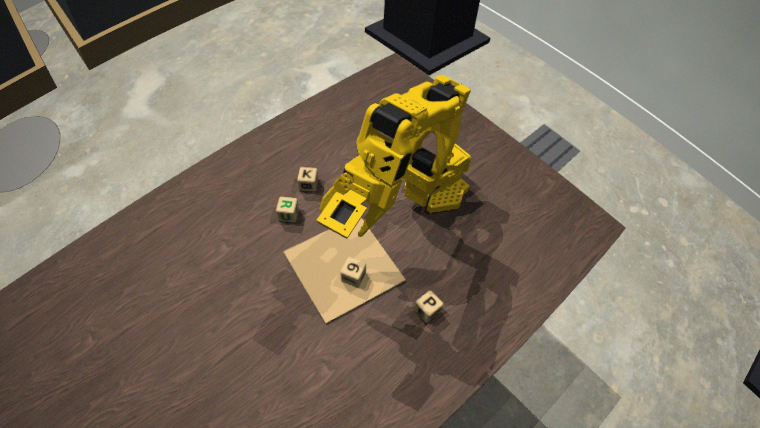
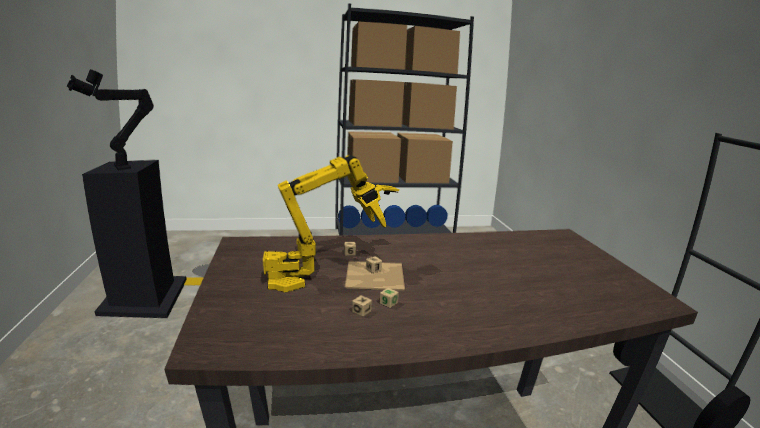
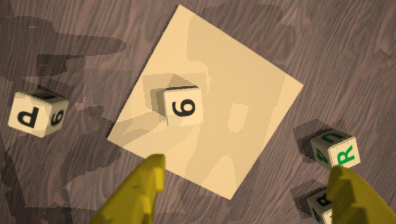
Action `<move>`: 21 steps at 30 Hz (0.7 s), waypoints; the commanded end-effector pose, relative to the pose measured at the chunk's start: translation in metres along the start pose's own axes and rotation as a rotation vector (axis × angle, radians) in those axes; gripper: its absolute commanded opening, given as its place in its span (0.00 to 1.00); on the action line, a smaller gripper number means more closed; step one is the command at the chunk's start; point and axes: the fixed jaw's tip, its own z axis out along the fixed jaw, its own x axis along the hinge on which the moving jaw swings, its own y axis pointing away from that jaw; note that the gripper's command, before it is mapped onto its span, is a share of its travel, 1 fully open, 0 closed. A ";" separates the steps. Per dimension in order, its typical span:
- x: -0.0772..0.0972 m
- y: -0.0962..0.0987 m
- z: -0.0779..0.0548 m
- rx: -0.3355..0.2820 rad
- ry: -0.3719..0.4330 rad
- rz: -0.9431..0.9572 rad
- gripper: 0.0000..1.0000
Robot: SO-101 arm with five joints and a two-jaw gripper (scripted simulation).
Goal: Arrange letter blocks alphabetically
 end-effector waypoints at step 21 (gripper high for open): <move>-0.002 0.019 0.016 -0.043 0.063 -0.109 0.35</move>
